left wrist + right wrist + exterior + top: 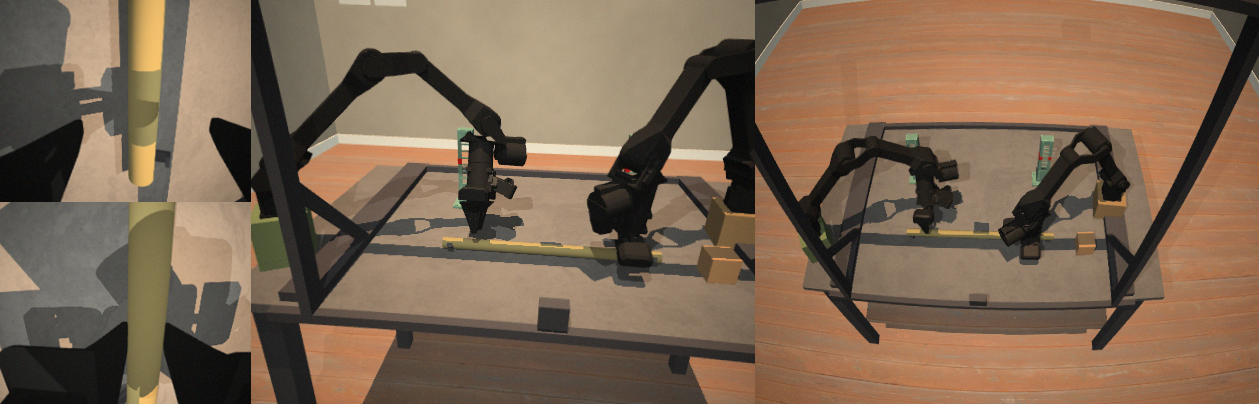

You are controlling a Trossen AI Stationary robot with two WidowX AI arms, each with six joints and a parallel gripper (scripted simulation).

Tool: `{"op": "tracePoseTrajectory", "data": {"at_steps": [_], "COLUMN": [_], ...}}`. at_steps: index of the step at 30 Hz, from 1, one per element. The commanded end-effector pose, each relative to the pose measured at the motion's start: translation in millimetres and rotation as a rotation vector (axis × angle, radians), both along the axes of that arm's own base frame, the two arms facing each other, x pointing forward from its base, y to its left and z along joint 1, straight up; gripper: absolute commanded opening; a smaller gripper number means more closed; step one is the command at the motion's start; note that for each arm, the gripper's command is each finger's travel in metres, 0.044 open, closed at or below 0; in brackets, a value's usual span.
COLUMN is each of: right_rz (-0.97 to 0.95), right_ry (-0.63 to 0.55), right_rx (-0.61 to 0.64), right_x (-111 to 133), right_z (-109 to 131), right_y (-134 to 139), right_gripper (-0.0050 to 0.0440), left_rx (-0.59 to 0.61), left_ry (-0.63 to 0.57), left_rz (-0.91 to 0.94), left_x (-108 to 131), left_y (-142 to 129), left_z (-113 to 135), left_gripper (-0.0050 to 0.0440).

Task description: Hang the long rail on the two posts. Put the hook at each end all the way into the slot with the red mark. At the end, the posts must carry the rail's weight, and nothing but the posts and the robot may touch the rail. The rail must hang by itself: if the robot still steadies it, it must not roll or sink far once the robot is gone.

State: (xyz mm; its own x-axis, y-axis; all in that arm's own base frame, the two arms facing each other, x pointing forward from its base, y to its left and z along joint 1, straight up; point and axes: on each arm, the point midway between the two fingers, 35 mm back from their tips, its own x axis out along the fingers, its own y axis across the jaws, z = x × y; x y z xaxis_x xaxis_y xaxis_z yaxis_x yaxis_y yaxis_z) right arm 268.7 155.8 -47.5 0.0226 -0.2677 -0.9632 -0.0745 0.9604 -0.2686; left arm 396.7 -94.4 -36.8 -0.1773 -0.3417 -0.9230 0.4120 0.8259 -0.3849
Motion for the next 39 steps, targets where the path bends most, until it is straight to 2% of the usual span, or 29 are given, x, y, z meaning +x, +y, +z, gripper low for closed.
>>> {"op": "tracePoseTrajectory", "data": {"at_steps": [1,4,7,9,12,16,21,31,34,39], "right_rz": [0.0,0.0,0.0,0.0,0.0,0.0,0.0,0.0,0.0,0.0], "right_ry": [-0.019,-0.019,-0.019,-0.019,-0.019,-0.019,-0.019,-0.019,-0.019,-0.019], "right_rx": [0.014,0.014,0.014,0.014,0.014,0.014,0.014,0.014,0.014,0.014], "right_x": [3.4,3.4,3.4,3.4,3.4,3.4,3.4,3.4,3.4,3.4], "right_z": [5.2,5.2,5.2,5.2,5.2,5.2,5.2,5.2,5.2,5.2], "right_y": [2.6,2.6,2.6,2.6,2.6,2.6,2.6,2.6,2.6,2.6], "right_gripper": [-0.005,-0.005,-0.005,-0.005,-0.005,-0.005,-0.005,-0.005,-0.005,-0.005], "left_rx": [-0.002,0.017,0.1,0.1,0.238,0.423,0.547,0.581,0.593,0.593], "left_ry": [-0.075,-0.07,-0.083,-0.083,-0.138,-0.248,-0.323,-0.341,-0.315,-0.315], "left_rz": [-0.003,-0.011,-0.026,-0.026,-0.051,-0.065,-0.018,-0.001,-0.009,-0.013], "left_x": [18.0,14.3,8.7,8.7,4.6,-0.7,-8.5,-11.6,-12.2,-11.2], "left_y": [7.9,3.5,-3.4,-3.4,-15.3,-32.1,-40.1,-41.6,-35.2,-33.3], "left_z": [46.3,42.7,35.0,35.0,28.3,23.7,17.8,14.3,-0.5,-7.9], "left_gripper": [0.044,0.0368,0.0296,0.0296,0.0225,0.0225,0.0225,0.0225,0.0225,0.0225]}}
